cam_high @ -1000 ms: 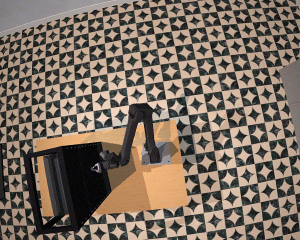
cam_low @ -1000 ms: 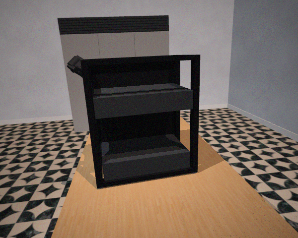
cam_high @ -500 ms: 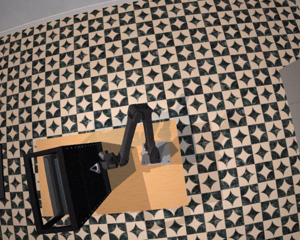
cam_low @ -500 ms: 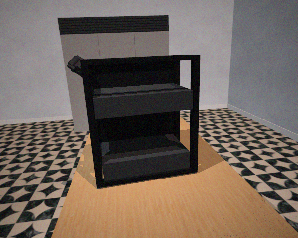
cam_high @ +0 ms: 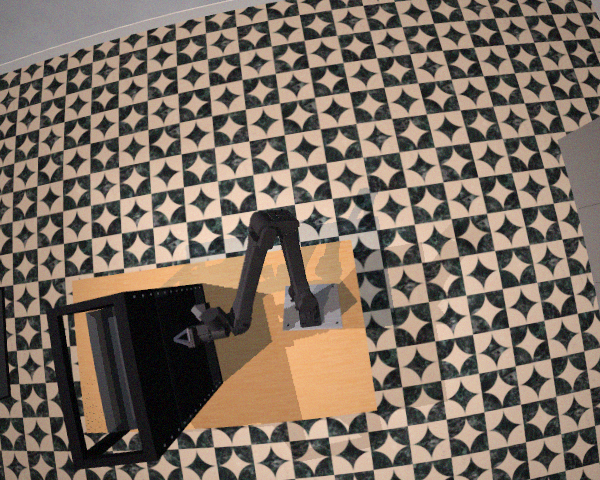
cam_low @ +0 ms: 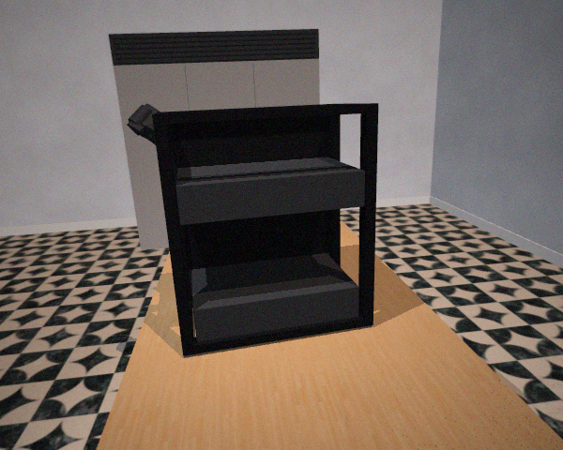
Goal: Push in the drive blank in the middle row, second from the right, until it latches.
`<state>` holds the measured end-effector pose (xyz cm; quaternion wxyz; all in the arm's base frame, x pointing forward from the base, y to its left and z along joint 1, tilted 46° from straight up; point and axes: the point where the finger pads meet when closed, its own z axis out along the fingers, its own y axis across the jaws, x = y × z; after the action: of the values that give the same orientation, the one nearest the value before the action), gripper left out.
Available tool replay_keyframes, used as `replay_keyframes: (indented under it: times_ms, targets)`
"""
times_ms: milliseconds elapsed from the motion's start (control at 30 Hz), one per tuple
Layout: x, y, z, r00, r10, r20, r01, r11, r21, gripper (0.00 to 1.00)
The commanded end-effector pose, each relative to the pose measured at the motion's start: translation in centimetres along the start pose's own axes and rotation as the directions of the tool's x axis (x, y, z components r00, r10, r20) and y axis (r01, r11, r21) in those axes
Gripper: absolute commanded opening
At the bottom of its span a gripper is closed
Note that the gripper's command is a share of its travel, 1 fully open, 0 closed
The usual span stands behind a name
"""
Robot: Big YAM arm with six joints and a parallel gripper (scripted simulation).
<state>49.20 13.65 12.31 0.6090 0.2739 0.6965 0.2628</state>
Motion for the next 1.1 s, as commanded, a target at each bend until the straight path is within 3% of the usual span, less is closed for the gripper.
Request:
replay_keyframes:
  times_ms: [0,367,500,1067]
  targets:
    - [-0.51,0.39,2.23,1.000,-0.001,0.021,0.001,1.000,-0.003,0.00]
    - [-0.71,0.60,2.37,0.999,0.006,0.033,-0.005,1.000,-0.017,0.00]
    - [-0.06,-0.11,2.60,1.000,-0.005,0.014,0.004,1.000,0.003,0.00]
    - [-0.06,-0.12,2.60,1.000,-0.004,0.014,0.004,1.000,0.004,0.00]
